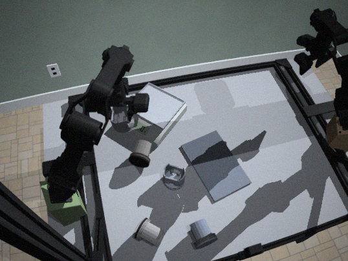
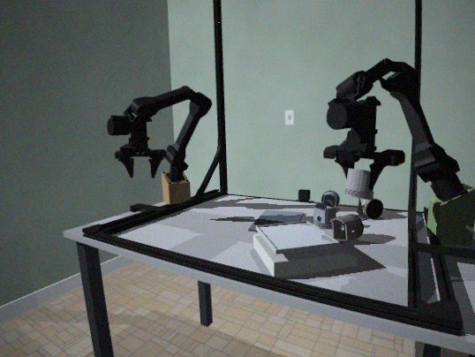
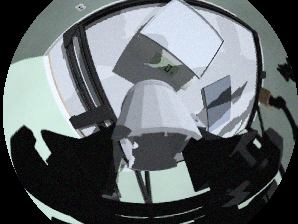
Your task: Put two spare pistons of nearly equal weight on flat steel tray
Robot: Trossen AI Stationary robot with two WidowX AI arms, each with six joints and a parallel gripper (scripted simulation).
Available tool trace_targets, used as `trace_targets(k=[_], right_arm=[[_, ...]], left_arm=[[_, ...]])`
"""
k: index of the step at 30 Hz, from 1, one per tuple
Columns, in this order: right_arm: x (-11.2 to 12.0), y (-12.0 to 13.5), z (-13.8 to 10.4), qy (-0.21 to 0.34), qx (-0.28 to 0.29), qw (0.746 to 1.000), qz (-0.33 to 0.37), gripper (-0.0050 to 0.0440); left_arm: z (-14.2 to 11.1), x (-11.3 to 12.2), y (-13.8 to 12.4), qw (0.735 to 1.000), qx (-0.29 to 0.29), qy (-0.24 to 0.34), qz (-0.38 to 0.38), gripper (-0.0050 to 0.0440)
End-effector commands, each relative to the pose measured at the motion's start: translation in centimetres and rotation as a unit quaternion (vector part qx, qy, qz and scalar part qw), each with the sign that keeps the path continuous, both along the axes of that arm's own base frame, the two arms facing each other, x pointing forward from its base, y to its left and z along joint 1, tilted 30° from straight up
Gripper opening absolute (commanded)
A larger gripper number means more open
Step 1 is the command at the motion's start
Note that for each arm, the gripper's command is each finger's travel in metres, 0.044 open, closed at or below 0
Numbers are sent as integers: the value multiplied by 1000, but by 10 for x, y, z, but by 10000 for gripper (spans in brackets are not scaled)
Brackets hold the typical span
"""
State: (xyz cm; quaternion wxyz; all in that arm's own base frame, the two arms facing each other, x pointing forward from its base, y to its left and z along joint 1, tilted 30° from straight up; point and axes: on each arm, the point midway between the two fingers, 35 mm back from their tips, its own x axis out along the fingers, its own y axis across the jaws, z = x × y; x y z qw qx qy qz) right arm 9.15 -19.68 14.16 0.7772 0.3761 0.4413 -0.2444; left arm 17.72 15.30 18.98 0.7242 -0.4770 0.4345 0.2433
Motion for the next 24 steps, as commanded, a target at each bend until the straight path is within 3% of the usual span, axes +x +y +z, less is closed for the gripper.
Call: trace_targets(k=[1, 19, 24], right_arm=[[0, 0, 0, -2, 0, 1000, 1, 440], [0, 0, 0, -2, 0, 1000, 1, 440], [0, 0, 0, -2, 0, 1000, 1, 440]], left_arm=[[1, -2, -1, 999, 30, -2, -28, 158], [1, -2, -1, 968, 166, 0, -188, 158], [1, -5, 24, 982, 137, 1, -130, 158]])
